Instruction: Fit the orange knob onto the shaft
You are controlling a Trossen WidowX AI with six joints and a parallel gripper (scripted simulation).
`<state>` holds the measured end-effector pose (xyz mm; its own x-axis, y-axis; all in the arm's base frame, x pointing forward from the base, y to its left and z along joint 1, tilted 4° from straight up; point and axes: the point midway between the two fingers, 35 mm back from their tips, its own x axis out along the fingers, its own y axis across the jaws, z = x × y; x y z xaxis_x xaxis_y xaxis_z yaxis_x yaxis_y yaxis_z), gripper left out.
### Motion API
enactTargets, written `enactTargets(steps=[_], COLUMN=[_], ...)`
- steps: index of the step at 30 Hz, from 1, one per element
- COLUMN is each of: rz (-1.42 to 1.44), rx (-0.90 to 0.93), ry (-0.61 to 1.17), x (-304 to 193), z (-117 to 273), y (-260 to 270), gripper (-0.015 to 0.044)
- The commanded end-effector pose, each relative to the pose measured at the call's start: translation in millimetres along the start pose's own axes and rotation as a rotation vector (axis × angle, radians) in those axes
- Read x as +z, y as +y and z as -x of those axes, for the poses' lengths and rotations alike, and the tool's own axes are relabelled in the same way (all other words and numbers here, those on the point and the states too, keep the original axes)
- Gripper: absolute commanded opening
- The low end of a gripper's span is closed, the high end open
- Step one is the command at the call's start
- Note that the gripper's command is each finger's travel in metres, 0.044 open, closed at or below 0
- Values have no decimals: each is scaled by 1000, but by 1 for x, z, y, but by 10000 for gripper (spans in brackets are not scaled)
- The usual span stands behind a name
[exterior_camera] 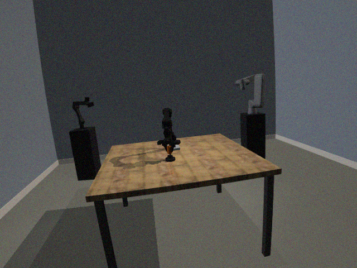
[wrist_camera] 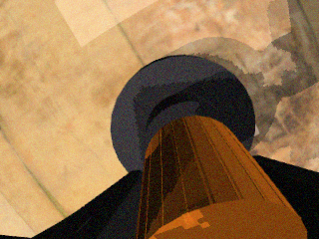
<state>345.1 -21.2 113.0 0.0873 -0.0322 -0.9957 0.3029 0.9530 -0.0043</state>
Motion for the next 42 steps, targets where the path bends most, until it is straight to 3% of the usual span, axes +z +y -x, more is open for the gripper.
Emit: enactTargets(steps=[1,32,42], rz=[-54,-54,-263], rx=[2,2,3], ry=[-8,-7,-7], x=[3,-4,-2], z=[2,3,1], y=[0,-1,0], gripper=[0,0,0])
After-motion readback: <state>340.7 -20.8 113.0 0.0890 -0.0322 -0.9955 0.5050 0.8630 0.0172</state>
